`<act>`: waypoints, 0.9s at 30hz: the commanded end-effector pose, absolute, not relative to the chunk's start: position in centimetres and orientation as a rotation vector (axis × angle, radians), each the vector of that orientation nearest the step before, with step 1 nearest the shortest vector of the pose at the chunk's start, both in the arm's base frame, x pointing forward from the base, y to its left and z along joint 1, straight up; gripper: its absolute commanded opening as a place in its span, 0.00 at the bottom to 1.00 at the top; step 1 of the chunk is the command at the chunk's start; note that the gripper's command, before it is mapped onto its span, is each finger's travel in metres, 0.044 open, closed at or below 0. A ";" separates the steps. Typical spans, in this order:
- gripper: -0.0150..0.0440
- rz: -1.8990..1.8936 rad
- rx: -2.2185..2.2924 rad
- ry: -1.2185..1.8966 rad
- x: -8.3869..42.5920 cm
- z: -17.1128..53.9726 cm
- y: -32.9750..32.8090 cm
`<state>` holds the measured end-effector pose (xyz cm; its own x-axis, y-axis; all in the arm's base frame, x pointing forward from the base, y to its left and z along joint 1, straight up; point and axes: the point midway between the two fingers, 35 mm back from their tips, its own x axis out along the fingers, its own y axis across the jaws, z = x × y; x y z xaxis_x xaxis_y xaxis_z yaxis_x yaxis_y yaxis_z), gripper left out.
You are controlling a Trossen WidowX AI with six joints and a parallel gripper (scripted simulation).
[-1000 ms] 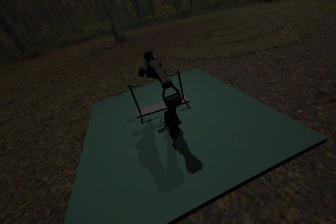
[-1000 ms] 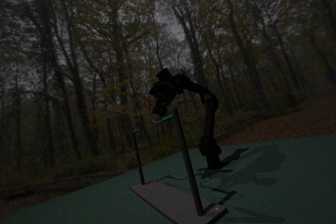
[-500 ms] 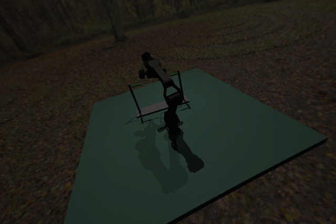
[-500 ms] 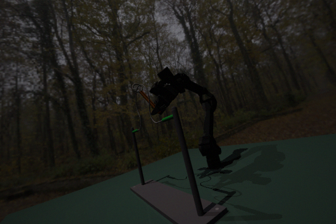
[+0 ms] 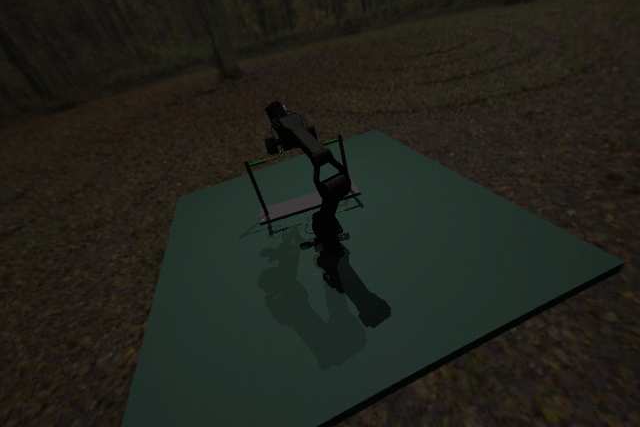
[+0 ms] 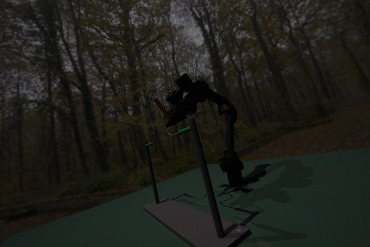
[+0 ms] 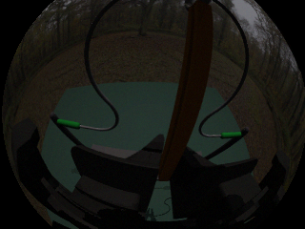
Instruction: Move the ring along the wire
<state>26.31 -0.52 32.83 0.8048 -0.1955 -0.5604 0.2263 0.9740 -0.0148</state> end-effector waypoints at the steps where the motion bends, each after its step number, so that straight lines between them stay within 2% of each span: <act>1: 0.00 -0.244 -0.012 0.596 26.3 32.8 -0.7; 27: 0.00 -0.353 -0.363 0.582 26.1 33.0 -2.2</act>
<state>26.18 -2.00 32.84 0.7791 -0.3973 -0.4848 0.2198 0.8975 -0.3823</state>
